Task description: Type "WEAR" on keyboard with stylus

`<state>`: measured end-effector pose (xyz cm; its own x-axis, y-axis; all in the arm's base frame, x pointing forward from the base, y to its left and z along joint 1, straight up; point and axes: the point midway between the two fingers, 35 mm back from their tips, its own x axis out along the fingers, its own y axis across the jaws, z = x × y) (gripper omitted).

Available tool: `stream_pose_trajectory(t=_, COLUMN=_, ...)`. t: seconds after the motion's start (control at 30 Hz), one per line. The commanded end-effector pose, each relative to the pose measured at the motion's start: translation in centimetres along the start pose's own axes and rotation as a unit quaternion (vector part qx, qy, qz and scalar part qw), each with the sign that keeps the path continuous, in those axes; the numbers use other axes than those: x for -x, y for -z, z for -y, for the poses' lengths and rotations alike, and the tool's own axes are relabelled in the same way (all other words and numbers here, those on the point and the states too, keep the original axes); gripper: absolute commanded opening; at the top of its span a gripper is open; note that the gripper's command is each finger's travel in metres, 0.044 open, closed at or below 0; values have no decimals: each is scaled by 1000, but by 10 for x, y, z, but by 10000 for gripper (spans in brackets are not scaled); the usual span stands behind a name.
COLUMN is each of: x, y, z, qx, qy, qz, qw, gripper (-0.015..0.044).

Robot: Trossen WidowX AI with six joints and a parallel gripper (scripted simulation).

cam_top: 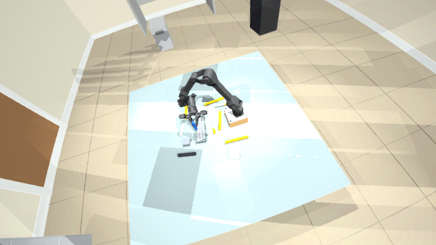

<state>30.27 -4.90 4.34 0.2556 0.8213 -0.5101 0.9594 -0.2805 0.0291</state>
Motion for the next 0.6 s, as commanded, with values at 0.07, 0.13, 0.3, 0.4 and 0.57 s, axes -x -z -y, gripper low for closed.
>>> stream_pose_trajectory(t=0.07, x=-1, y=1, z=-2, qx=-2, qy=-1, qz=-2, qw=1000, gripper=53)
stream_pose_trajectory(t=0.13, x=-1, y=1, z=-2, qx=-2, qy=-1, qz=-2, qw=1000, gripper=81)
stream_pose_trajectory(t=0.3, x=-2, y=0, z=-2, qx=-2, qy=-1, qz=-2, qw=1000, gripper=81)
stream_pose_trajectory(t=0.4, x=-3, y=-2, z=-2, qx=-2, qy=-1, qz=-2, qw=1000, gripper=81)
stream_pose_trajectory(t=0.57, x=-5, y=-5, z=-2, qx=-2, qy=-1, qz=-2, qw=1000, gripper=81)
